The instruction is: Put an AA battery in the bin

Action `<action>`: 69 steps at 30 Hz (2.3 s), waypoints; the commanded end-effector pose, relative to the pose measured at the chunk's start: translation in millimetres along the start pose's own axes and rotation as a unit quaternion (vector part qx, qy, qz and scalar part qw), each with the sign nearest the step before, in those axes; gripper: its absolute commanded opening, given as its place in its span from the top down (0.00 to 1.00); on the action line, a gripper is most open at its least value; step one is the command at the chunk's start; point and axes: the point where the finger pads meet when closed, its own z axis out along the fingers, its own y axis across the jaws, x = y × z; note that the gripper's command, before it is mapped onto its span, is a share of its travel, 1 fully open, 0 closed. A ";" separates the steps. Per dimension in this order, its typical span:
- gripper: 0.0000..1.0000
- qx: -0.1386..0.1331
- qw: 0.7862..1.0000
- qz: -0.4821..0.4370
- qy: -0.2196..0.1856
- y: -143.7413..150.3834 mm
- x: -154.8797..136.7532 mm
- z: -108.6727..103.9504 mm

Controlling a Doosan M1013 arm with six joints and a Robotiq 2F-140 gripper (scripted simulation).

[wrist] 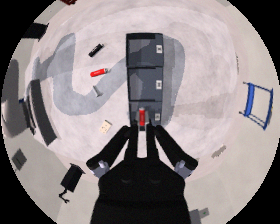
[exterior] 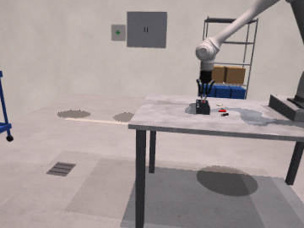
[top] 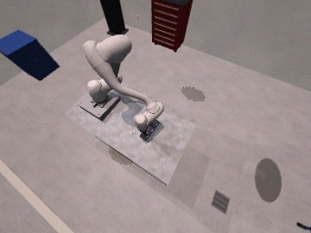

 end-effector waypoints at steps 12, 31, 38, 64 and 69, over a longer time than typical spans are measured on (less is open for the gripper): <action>0.83 0.000 1.000 0.000 0.000 -0.1 0.1 -0.1; 0.83 0.000 1.000 0.000 0.000 -0.1 0.1 -13.5; 0.83 0.000 1.000 0.000 0.000 -0.1 0.1 -21.5; 0.00 0.000 1.000 0.000 0.000 -0.3 0.2 -92.5; 0.00 0.000 1.000 0.000 0.000 -0.3 0.2 -104.5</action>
